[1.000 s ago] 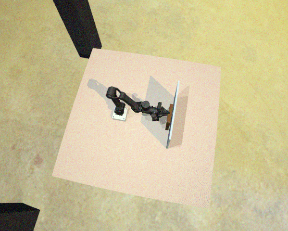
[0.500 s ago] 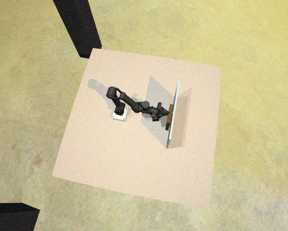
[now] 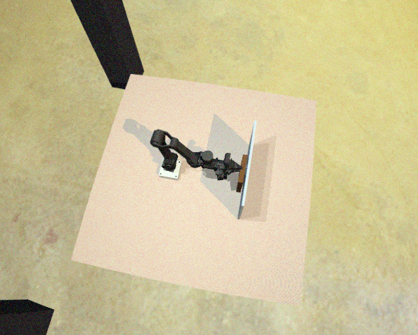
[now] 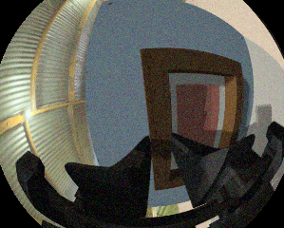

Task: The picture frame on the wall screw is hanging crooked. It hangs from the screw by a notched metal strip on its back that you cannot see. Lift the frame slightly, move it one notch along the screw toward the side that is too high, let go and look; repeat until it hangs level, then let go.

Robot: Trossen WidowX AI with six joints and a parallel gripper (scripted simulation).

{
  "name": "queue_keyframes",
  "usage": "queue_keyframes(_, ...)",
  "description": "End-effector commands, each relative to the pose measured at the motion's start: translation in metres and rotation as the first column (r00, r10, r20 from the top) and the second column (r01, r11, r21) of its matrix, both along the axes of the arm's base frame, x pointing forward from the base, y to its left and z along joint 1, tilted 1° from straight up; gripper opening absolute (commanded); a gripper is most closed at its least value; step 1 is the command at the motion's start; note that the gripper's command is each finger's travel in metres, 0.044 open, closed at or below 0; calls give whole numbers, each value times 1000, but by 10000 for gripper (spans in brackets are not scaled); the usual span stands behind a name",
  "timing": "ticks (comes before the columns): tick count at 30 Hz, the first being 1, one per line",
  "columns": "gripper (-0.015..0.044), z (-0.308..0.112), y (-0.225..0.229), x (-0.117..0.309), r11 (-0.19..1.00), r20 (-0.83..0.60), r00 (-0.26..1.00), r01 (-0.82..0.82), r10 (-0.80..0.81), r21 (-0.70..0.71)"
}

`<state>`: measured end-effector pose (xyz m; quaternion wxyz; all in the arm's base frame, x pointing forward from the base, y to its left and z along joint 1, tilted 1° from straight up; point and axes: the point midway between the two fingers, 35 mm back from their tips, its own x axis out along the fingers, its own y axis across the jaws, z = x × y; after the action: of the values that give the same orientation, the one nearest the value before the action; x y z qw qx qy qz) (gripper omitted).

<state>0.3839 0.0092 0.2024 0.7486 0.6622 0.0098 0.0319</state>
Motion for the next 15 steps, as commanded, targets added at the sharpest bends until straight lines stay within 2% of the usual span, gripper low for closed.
queue_keyframes(1,0,0,0,0,1000,1,1000,-2,2,27)
queue_keyframes(15,0,-1,-1,0,995,-3,1000,-5,5,100)
